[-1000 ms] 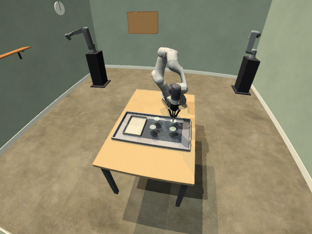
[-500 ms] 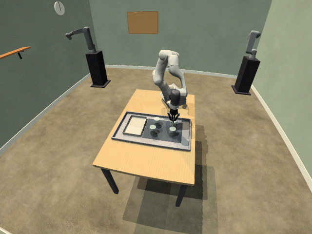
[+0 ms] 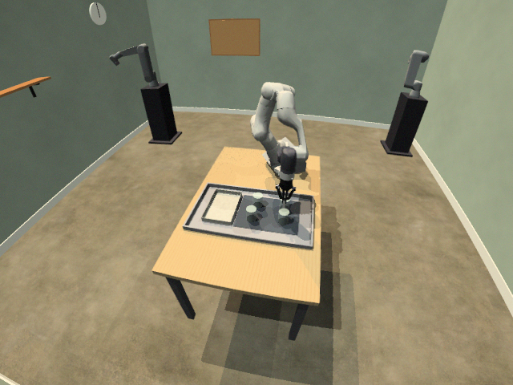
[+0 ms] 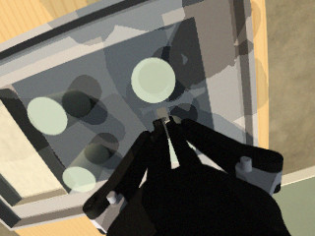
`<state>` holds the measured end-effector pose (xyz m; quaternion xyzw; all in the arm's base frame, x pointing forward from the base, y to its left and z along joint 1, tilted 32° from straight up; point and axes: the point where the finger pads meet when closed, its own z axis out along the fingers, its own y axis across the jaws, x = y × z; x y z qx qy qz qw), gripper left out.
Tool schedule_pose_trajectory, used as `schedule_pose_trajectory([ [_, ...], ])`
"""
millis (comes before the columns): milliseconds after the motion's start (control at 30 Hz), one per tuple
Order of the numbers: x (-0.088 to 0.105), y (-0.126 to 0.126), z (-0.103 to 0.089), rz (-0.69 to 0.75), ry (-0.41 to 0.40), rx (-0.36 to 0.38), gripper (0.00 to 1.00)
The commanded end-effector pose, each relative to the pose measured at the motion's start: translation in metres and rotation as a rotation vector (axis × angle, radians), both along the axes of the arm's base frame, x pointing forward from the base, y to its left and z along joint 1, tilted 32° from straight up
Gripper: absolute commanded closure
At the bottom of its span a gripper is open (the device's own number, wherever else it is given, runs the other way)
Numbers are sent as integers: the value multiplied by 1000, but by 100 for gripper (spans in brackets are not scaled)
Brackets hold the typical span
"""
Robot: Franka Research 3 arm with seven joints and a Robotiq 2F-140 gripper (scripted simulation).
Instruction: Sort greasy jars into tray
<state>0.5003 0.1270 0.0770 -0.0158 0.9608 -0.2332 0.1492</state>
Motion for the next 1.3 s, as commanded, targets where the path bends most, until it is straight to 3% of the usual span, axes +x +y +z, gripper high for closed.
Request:
schedule_pose_trajectory([
  [0, 0, 2, 0, 7, -1, 1, 100],
  [1267, -4, 1, -2, 7, -1, 1, 100],
])
